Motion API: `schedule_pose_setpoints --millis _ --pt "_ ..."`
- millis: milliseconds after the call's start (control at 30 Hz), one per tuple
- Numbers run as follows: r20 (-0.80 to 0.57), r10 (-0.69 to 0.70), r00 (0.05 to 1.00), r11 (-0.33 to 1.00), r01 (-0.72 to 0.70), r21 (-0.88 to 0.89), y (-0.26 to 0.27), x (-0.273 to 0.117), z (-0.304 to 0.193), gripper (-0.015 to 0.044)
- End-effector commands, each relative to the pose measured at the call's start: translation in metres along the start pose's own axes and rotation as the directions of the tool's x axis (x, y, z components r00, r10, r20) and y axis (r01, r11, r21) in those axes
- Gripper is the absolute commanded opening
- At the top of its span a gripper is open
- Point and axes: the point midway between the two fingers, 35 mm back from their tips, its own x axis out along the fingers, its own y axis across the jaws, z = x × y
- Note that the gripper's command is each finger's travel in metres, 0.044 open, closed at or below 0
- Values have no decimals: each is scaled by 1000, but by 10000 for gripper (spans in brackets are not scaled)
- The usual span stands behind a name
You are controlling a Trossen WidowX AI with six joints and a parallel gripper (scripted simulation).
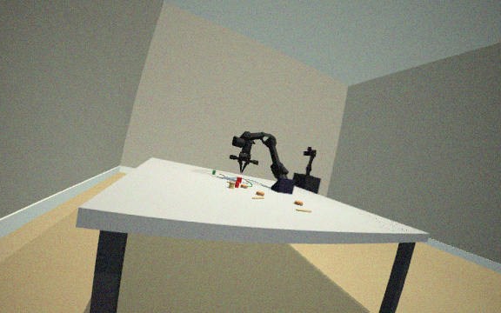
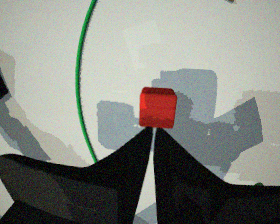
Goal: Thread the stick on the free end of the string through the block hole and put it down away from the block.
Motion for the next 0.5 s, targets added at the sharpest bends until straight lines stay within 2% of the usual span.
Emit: schedule_pose_setpoints --millis 0,367,467 --pt "0 0 1000 1000 0 0 0 0 0 0" --pt "0 0 1000 1000 0 0 0 0 0 0" --pt "0 0 1000 1000 0 0 0 0 0 79"
